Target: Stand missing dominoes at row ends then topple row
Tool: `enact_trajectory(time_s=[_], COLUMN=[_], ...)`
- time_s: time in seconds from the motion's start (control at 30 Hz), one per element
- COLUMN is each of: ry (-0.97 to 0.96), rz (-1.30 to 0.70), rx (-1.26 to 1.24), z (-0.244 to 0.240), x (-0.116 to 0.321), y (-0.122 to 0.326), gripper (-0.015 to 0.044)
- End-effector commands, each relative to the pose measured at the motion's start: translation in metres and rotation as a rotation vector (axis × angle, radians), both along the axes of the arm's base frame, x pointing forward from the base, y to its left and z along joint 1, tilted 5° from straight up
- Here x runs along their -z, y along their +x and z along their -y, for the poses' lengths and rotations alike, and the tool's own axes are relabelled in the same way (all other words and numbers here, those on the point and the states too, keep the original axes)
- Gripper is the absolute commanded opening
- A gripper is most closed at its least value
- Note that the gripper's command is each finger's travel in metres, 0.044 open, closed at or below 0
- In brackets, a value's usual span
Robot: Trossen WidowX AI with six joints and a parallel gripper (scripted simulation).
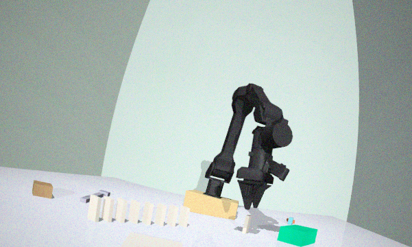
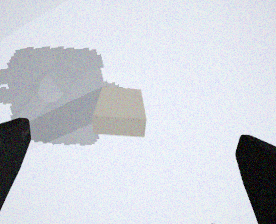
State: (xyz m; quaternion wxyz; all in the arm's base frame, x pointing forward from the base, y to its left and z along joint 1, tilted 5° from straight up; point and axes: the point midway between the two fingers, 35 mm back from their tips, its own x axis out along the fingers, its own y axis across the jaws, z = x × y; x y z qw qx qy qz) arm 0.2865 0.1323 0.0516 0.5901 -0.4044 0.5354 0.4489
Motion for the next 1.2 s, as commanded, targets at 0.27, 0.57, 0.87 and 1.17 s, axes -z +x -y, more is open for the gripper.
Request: enact_trajectory(time_s=[0.27, 0.57, 0.87, 1.17], ry=[-0.006, -0.006, -0.006, -0.006], rz=[-0.024, -0.024, -0.024, -0.024], rx=[0.001, 0.001, 0.001, 0.001], z=[-0.001, -0.002, -0.002, -0.002], x=[0.038, 0.045, 0.045, 0.045], y=[-0.007, -0.007, -0.007, -0.007], gripper=[0.0440, 0.0361, 0.0125, 0.0107])
